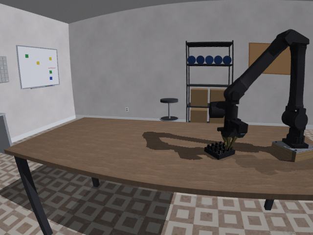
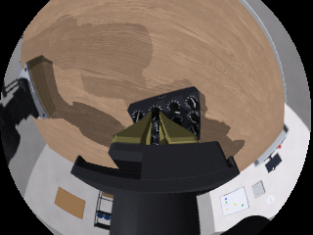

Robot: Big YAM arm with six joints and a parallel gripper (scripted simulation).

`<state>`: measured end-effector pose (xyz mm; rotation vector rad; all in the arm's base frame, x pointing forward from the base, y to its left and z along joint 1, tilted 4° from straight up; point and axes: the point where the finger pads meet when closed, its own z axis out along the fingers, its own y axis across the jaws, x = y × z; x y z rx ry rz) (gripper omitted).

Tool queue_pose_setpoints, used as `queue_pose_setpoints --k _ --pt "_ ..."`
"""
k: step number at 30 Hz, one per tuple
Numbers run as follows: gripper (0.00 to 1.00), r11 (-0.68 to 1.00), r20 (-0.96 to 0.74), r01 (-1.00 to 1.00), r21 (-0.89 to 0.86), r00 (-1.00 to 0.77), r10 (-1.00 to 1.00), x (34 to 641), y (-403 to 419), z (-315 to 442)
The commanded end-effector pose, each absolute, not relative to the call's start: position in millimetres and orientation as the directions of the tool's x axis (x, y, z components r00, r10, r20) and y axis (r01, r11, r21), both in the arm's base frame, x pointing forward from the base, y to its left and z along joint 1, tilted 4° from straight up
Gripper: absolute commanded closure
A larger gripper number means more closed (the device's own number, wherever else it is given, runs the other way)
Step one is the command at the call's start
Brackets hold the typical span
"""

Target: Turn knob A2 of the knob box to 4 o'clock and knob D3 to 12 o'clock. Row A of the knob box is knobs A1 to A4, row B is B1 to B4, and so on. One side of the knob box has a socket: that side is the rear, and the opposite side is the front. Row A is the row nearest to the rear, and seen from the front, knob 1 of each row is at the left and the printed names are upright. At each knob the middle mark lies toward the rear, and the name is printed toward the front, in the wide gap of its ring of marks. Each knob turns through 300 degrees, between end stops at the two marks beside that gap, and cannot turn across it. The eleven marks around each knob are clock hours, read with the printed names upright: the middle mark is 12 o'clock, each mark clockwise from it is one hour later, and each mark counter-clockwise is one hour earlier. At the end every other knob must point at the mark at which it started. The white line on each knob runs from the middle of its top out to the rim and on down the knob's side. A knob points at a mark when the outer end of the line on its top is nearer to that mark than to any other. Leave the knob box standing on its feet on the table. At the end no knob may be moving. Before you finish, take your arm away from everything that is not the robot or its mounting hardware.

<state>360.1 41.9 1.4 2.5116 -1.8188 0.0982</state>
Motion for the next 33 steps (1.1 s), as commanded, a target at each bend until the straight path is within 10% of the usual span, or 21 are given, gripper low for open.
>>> queue_pose_setpoints --k 1,33 --pt "0.93 -0.177 0.07 -0.984 -0.035 0.174 -0.982 377.8 40.2 9.3" --pt "0.93 0.49 0.026 -0.868 -0.082 -0.493 -0.87 380.8 40.7 10.0"
